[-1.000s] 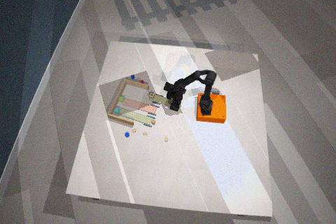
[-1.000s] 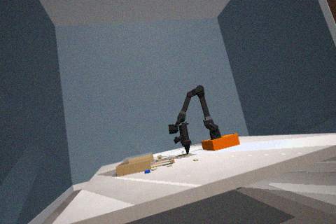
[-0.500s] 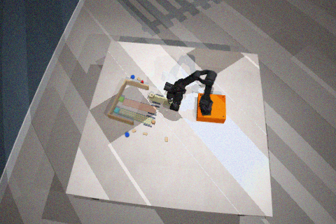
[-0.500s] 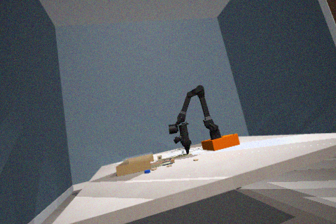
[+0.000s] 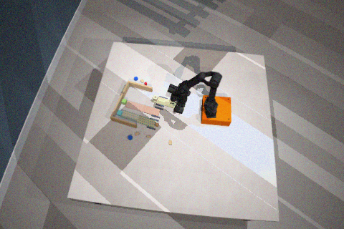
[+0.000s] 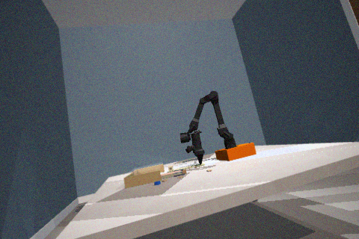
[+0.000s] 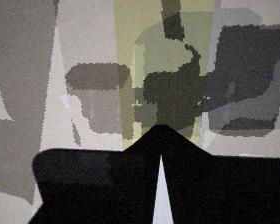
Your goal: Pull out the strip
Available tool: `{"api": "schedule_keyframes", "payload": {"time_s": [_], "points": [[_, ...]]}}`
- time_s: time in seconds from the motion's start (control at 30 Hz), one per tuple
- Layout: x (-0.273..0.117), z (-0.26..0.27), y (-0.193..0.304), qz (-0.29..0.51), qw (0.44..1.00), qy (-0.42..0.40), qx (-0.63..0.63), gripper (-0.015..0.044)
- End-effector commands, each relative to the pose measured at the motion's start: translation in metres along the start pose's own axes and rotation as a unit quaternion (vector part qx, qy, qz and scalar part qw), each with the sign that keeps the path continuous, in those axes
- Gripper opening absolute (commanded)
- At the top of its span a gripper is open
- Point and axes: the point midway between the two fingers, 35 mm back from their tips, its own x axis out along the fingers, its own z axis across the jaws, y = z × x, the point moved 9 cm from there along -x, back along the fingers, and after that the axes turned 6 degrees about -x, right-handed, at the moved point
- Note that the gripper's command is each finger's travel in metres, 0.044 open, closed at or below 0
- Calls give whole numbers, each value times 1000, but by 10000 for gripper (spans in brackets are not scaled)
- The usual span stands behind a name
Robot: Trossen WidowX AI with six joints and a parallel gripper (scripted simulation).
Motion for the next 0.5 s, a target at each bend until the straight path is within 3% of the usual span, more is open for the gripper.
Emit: {"api": "schedule_keyframes", "payload": {"time_s": [0.0, 0.1, 0.23, 0.37, 0.47], "points": [[3, 1, 6, 11, 1000, -2, -2, 0], [-2, 0, 0, 1, 1000, 0, 0, 0], [-40, -1, -4, 10, 1000, -2, -2, 0], [-43, -1, -4, 11, 1000, -2, -2, 0], [-41, -2, -17, 10, 1000, -2, -6, 79]]}}
